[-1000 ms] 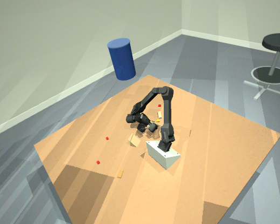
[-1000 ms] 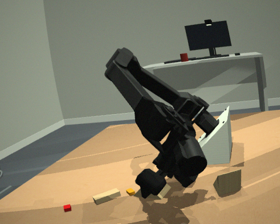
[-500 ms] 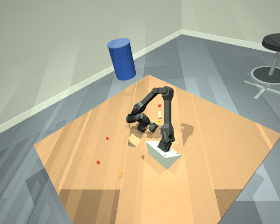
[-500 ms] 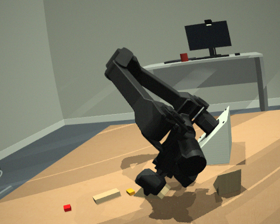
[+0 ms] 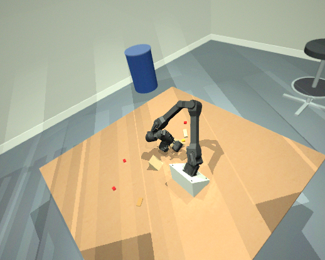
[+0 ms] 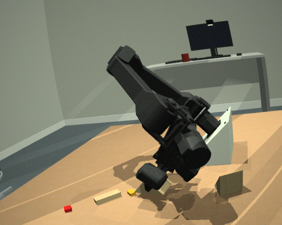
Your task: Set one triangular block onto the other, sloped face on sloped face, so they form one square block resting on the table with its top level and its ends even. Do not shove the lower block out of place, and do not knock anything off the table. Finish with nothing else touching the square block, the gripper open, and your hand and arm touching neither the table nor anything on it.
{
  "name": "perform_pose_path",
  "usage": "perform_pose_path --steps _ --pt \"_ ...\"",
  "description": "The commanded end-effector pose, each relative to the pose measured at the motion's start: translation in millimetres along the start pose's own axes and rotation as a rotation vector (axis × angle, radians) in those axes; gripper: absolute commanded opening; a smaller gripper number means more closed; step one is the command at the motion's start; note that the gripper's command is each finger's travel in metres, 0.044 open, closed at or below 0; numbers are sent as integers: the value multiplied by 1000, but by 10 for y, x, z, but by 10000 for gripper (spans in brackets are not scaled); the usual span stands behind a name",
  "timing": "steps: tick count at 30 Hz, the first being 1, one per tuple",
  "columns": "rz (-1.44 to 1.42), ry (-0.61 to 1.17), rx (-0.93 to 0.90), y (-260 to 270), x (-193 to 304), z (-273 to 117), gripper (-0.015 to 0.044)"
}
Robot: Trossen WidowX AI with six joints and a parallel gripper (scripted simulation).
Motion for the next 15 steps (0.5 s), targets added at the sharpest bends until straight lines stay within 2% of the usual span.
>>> perform_pose_path --steps 1,15 --pt "20 -14 22 -20 115 -168 0" --pt "24 -37 52 97 496 -672 0"
Point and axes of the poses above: the point midway between the two fingers, 35 mm back from their tips, its own z axis out along the fingers, its own y axis across the jaws, x = y × z, the point moved 3 cm from there along -z, back along the fingers, and after that the axes turned 8 degrees about -z, right-handed, at the moved point
